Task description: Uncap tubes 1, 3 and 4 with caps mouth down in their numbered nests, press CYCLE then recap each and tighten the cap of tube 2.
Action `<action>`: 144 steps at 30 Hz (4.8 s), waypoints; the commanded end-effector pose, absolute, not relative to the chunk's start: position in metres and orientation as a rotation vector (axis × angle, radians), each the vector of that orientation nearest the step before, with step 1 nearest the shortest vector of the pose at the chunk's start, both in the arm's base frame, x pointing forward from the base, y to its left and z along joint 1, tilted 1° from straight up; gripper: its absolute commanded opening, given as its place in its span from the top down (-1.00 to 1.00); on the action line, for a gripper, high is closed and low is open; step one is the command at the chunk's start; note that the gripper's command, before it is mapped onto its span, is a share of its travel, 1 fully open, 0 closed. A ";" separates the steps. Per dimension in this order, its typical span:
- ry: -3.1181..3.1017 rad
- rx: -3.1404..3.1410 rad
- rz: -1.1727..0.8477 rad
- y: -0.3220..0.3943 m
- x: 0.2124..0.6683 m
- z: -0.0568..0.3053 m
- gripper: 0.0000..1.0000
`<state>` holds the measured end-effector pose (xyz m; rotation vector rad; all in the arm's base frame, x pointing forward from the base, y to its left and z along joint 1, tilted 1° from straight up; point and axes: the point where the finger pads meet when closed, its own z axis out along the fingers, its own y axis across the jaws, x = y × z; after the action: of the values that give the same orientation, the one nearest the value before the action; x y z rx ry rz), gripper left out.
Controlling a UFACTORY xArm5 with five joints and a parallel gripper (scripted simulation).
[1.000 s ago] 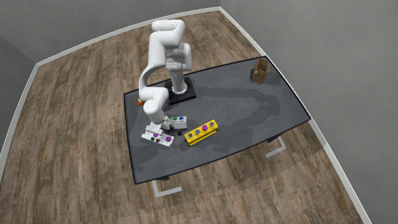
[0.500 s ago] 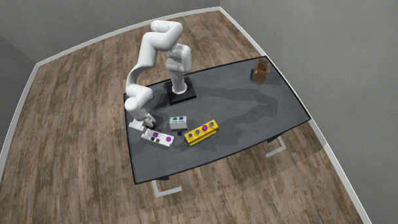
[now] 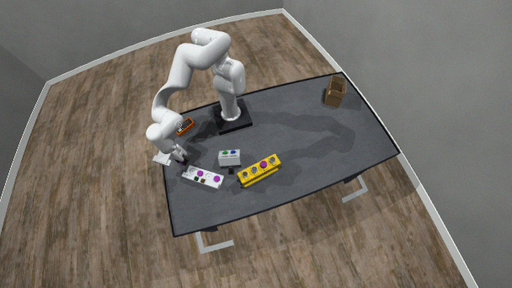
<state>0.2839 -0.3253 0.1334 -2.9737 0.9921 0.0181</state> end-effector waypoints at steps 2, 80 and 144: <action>0.995 -2.982 0.020 -0.327 0.284 0.120 1.00; 0.995 -2.981 0.021 -0.326 0.282 -0.004 1.00; 1.658 -2.673 0.020 -0.279 0.283 0.125 1.00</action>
<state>0.2823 -0.2951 0.1257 -2.8028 1.3971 0.0419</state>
